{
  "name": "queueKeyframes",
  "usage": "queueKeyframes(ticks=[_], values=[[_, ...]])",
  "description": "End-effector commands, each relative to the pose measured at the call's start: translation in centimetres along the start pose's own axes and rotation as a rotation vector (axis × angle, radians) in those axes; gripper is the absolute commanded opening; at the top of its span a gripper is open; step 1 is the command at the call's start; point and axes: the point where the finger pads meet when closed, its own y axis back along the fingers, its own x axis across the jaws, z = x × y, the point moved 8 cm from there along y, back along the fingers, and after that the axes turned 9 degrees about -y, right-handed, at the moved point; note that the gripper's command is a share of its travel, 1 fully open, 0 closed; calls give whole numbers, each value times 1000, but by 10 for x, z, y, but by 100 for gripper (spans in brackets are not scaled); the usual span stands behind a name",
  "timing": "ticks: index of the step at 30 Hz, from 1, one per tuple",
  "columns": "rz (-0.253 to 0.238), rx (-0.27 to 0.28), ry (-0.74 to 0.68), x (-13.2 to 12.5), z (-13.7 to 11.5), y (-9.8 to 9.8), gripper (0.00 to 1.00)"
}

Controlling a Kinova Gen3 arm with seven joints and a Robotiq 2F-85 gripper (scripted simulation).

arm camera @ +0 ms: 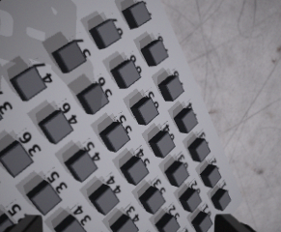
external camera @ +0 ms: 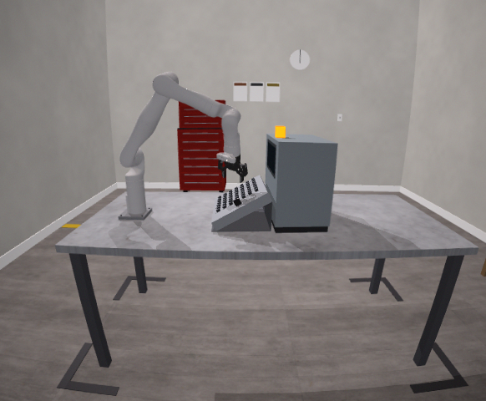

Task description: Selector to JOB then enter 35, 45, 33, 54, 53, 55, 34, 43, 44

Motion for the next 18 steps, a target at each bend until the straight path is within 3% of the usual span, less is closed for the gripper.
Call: queueKeyframes(ticks=[1,5,15,18], values=[[-2,-1,1,0,0,1,100],[0,-3,-7,2,4,9,100],[1,-4,-7,22,33,95,100],[1,-4,-7,24,36,103,100]])
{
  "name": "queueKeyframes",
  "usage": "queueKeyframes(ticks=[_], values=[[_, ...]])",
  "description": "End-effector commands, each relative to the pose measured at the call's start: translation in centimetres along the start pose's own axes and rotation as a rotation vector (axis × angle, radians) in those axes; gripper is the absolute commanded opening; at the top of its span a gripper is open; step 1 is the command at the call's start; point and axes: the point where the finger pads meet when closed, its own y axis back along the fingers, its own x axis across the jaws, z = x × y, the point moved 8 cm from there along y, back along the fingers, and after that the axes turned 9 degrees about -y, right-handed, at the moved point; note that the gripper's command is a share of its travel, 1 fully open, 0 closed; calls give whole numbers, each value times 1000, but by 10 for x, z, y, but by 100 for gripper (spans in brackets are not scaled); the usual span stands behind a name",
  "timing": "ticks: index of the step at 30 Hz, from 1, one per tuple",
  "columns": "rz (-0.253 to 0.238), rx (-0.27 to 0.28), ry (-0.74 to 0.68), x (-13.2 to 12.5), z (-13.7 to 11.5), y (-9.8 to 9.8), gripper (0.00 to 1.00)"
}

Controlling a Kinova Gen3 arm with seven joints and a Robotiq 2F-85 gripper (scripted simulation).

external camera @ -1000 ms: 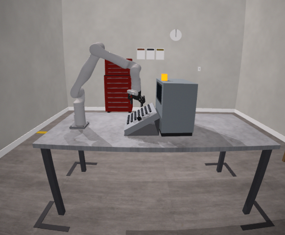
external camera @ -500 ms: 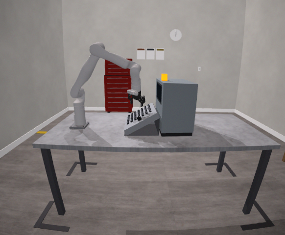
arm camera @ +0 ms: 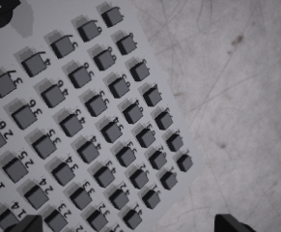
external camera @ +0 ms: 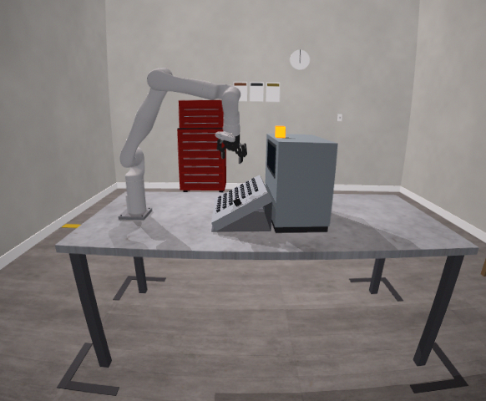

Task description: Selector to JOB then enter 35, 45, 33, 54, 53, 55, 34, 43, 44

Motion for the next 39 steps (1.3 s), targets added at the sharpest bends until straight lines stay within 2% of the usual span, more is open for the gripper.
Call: queueKeyframes(ticks=[1,9,16,18,24,33,35,39], values=[[-13,-13,1,3,10,17,100],[-25,-14,22,3,10,15,100],[-78,10,71,8,6,8,100],[-78,10,71,8,6,8,100],[-160,31,157,20,4,-5,100],[-329,76,322,41,-5,-34,100],[-329,76,322,41,-5,-34,100],[-407,97,396,50,-10,-48,100]])
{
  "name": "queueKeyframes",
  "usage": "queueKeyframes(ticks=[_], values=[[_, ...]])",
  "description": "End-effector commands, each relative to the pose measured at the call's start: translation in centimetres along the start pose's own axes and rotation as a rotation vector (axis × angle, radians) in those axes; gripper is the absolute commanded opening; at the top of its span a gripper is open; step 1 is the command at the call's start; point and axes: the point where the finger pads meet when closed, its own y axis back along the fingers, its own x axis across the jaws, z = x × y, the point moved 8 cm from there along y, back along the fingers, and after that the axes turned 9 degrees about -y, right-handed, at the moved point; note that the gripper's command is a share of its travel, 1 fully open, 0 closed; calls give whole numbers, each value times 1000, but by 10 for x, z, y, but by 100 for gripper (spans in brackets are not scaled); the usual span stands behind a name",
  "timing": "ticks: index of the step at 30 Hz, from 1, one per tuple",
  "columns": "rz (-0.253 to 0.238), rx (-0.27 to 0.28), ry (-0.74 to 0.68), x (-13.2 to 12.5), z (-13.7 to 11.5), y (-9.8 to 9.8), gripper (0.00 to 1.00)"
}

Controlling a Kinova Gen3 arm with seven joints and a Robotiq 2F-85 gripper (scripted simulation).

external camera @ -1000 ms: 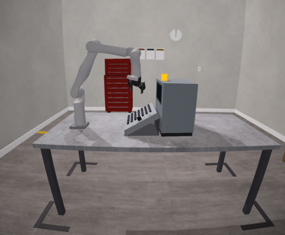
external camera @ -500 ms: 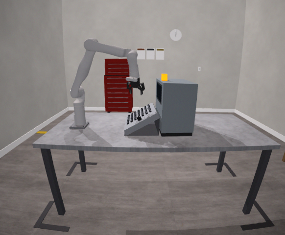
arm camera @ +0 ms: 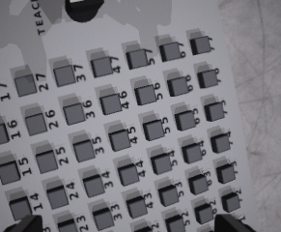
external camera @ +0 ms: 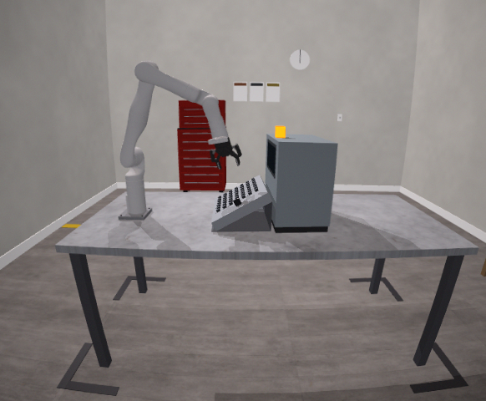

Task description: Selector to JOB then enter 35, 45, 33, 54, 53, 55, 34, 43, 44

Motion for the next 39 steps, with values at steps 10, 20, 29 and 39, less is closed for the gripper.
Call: queueKeyframes(ticks=[10,20,29,39], values=[[-217,55,203,44,2,-23,100],[-266,66,253,54,2,-30,100],[-272,66,261,56,2,-32,100],[-269,68,264,56,2,-32,10]])
